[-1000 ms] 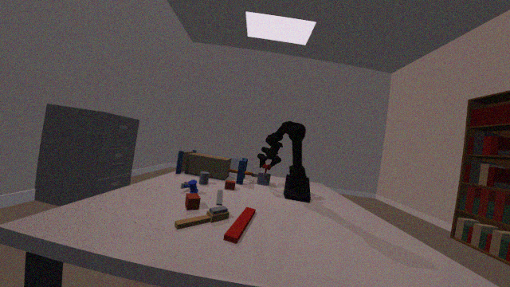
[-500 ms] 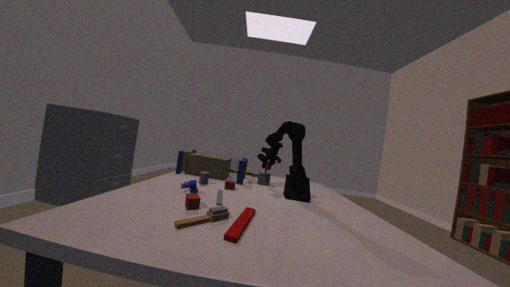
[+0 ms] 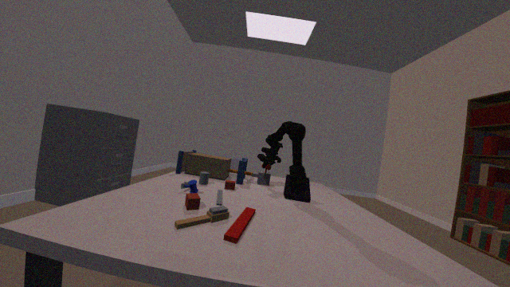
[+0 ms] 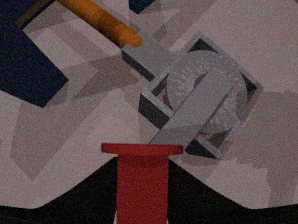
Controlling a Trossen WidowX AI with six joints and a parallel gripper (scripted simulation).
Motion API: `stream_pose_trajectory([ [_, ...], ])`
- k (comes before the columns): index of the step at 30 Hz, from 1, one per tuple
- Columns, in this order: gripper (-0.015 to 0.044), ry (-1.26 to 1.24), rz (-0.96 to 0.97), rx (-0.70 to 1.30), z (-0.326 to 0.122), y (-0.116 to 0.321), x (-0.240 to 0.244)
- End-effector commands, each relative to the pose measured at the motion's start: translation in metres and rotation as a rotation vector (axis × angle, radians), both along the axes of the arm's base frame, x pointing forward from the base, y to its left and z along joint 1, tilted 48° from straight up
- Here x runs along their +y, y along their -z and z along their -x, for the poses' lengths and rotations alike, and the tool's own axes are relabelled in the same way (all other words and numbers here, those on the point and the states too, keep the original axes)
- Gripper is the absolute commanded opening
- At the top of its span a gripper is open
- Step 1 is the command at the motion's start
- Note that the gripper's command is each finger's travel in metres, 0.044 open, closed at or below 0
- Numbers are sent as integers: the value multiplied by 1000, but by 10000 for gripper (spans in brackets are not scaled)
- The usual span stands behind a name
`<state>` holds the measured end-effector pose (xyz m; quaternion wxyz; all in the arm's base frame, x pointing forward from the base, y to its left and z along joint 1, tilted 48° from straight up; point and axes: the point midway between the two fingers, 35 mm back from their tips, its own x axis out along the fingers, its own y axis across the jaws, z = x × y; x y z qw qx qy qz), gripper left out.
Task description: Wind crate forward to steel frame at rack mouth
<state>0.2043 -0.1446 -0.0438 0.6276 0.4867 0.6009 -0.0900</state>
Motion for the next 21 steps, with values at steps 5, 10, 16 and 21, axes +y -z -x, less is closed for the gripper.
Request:
stream_pose_trajectory([
  [5,0,3,-5,3,1,2,3],
  [10,0,3,-5,3,4,2,2],
  [16,0,3,-4,4,8,2,2],
  [21,0,3,-4,4,13,3,1],
])
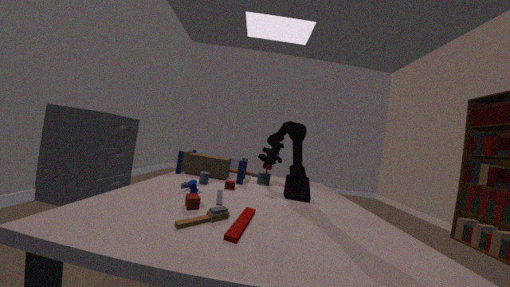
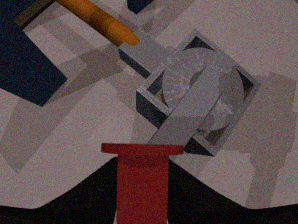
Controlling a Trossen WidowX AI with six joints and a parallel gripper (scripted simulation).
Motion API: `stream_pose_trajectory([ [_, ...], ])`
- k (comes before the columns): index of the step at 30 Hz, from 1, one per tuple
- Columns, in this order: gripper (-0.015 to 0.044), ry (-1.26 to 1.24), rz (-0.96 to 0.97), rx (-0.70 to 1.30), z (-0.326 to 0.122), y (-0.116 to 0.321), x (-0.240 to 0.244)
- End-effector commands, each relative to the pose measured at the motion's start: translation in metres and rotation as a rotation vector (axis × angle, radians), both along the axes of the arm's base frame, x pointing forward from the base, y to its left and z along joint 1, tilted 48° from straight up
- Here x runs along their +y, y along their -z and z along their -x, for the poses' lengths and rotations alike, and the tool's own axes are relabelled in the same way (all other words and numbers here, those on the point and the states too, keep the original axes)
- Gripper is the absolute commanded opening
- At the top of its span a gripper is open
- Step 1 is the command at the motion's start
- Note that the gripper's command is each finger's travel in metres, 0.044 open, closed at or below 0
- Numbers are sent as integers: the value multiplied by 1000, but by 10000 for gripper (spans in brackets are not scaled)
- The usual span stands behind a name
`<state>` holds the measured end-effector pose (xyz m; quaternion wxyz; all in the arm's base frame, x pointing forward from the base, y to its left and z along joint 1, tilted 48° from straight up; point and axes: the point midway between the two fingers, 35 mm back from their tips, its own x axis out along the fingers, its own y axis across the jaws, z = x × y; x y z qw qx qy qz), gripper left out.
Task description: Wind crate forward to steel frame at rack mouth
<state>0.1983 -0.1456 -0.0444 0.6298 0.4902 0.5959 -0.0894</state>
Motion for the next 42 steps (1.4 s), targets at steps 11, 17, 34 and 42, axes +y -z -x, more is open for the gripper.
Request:
stream_pose_trajectory([
  [11,0,-5,-2,15,20,5,-2],
  [17,0,-5,-1,15,27,7,-4],
  [34,0,-5,0,16,45,14,-12],
  [42,0,-5,0,16,52,19,-17],
])
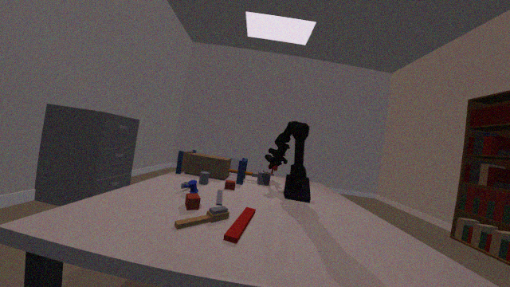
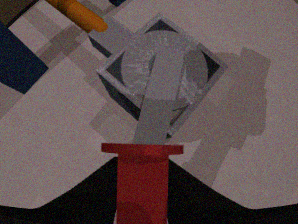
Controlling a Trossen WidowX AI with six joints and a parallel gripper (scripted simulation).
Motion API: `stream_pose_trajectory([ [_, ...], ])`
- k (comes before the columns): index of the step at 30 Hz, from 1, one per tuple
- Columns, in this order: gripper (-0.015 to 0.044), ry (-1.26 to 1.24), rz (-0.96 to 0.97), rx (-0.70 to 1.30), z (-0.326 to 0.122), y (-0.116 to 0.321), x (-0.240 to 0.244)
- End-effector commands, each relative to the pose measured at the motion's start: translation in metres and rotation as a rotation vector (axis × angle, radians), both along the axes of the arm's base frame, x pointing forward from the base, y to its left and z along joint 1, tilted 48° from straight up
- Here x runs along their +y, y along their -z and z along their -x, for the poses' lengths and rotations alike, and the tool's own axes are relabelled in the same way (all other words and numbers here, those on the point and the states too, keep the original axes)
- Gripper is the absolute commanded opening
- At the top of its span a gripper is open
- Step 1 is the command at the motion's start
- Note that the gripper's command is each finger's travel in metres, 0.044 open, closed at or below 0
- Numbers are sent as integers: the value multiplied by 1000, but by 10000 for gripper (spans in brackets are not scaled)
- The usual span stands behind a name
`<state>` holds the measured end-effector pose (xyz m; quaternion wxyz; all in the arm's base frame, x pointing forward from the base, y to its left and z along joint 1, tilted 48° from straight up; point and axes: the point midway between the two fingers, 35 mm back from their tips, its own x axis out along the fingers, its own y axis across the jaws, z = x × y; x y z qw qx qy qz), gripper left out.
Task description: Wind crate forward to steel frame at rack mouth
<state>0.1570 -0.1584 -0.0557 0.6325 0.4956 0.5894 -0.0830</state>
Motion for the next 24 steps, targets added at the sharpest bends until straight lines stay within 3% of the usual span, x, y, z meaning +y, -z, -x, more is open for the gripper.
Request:
stream_pose_trajectory([
  [1,0,-9,11,35,12,8,-5],
  [24,0,-9,12,36,30,24,-20],
])
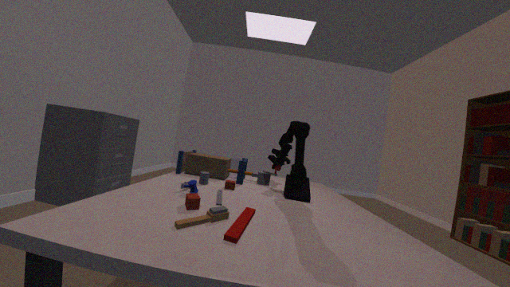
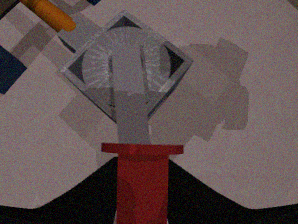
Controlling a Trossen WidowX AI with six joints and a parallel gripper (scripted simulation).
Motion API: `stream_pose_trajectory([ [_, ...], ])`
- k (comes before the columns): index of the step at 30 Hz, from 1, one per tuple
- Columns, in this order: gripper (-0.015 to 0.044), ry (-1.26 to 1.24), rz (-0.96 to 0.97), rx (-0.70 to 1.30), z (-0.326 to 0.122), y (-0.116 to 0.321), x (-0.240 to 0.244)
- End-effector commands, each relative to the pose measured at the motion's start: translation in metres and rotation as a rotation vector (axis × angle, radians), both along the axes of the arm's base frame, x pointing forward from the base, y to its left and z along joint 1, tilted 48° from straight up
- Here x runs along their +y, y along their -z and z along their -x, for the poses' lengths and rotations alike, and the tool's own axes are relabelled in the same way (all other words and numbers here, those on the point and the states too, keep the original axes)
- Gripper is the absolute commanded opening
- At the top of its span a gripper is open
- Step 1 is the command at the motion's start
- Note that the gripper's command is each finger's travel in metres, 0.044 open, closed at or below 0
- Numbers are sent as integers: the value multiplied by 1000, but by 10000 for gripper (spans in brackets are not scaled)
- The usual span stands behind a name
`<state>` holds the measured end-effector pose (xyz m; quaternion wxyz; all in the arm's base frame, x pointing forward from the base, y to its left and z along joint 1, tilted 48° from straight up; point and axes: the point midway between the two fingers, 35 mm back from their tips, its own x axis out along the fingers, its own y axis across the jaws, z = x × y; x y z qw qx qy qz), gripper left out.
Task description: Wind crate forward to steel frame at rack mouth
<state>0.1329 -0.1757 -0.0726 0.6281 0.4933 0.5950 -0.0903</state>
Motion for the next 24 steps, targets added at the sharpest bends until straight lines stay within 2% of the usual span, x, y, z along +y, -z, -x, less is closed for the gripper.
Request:
stream_pose_trajectory([
  [1,0,-11,6,16,6,8,-4],
  [24,0,-11,8,17,17,26,-22],
])
